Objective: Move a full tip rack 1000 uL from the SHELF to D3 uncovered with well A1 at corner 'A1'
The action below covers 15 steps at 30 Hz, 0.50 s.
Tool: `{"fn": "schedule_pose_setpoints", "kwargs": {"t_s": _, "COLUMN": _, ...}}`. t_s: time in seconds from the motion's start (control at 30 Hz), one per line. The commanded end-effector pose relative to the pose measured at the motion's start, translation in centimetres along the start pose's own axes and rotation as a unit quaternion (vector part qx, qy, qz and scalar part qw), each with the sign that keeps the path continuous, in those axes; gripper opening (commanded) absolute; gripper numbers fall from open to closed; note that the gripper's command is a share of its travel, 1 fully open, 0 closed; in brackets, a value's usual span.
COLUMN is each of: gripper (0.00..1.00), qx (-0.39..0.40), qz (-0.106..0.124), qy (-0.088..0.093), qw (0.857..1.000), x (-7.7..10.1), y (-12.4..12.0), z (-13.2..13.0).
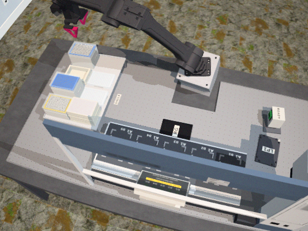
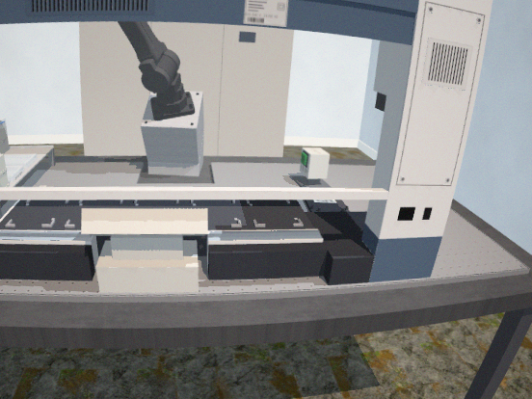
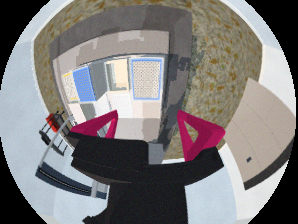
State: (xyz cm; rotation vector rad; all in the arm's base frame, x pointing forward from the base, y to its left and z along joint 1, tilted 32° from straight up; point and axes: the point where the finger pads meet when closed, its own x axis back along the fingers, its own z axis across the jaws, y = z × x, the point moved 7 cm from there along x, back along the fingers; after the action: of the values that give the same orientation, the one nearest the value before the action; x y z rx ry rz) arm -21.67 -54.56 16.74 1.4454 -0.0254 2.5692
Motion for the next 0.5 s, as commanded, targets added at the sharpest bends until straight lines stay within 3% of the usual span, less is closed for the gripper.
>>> {"fn": "schedule_pose_setpoints", "kwargs": {"t_s": 0.0, "gripper": 1.00, "qx": 0.007, "qz": -0.017, "qy": -0.005, "qw": 1.000, "x": 1.6, "y": 3.0, "z": 1.4}}
{"fn": "schedule_pose_setpoints", "kwargs": {"t_s": 0.13, "gripper": 1.00, "qx": 0.007, "qz": -0.017, "qy": -0.005, "qw": 1.000, "x": 1.6, "y": 3.2, "z": 1.4}}
{"fn": "schedule_pose_setpoints", "kwargs": {"t_s": 0.17, "gripper": 1.00, "qx": 0.005, "qz": -0.031, "qy": -0.009, "qw": 0.999, "x": 3.6, "y": 2.3, "z": 1.6}}
{"fn": "schedule_pose_setpoints", "kwargs": {"t_s": 0.37, "gripper": 1.00, "qx": 0.006, "qz": -0.033, "qy": -0.010, "qw": 0.999, "x": 3.6, "y": 2.4, "z": 1.5}}
{"fn": "schedule_pose_setpoints", "kwargs": {"t_s": 0.4, "gripper": 1.00, "qx": 0.006, "qz": -0.024, "qy": -0.007, "qw": 1.000, "x": 2.4, "y": 2.4, "z": 0.7}}
{"fn": "schedule_pose_setpoints", "kwargs": {"t_s": 0.47, "gripper": 1.00, "qx": 0.006, "qz": -0.024, "qy": -0.007, "qw": 1.000, "x": 2.4, "y": 2.4, "z": 0.7}}
